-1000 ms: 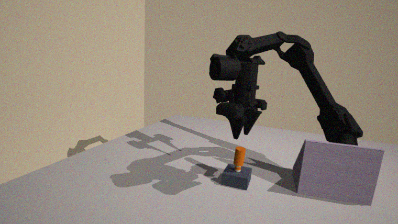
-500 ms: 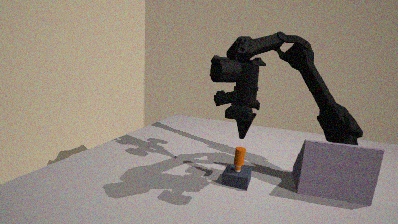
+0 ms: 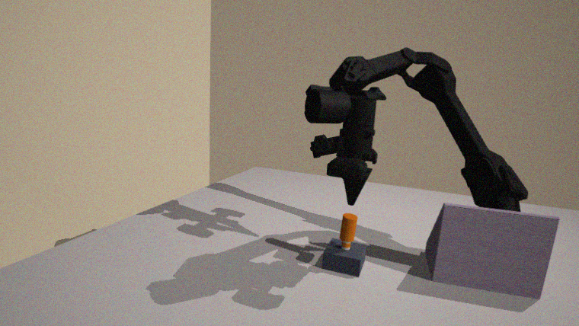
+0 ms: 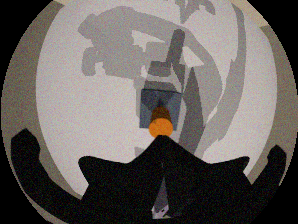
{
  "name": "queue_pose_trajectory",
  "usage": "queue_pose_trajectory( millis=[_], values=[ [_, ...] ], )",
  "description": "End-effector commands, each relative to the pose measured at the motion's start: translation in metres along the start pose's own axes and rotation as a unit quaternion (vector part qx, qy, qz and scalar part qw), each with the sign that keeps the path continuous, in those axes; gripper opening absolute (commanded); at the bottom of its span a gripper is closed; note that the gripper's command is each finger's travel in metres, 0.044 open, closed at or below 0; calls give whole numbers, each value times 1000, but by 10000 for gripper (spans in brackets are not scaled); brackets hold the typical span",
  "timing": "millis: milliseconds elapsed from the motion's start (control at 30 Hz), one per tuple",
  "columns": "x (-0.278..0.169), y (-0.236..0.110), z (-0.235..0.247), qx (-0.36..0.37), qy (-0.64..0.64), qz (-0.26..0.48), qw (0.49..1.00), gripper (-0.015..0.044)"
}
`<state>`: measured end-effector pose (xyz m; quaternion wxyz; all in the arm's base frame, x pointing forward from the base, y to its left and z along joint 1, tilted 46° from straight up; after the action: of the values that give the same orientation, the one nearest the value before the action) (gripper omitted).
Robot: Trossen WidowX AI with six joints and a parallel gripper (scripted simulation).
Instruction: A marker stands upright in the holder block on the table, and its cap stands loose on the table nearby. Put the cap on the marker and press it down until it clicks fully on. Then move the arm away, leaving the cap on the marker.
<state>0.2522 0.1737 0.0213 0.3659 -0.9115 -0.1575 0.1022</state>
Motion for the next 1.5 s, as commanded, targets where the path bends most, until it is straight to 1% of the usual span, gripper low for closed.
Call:
queue_pose_trajectory(
  millis=[0, 633, 900, 967, 1100, 1167, 1367, 1467],
  values=[
    [-1, 7, 0, -2, -3, 0, 1000, 0],
    [-1, 33, -1, -3, -3, 0, 1000, 0],
    [1, 28, 0, -1, 0, -3, 1000, 0],
    [2, 18, 1, 0, 0, -3, 1000, 0],
    [3, -39, 2, 1, -1, -3, 1000, 0],
    [1, -59, 1, 1, -1, -2, 1000, 0],
    [1, -61, 1, 1, -1, -2, 1000, 0],
    [1, -61, 1, 1, -1, -2, 1000, 79]
  ],
)
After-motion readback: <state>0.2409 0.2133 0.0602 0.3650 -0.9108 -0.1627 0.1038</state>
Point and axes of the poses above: the point midway between the two fingers, 35 mm back from their tips, its own y axis out along the fingers, its own z axis across the jaws, x = y × z, the point moved 2 cm from there along -y, back along the fingers, and after that the axes turned 12 degrees about -y, right-handed, at the moved point
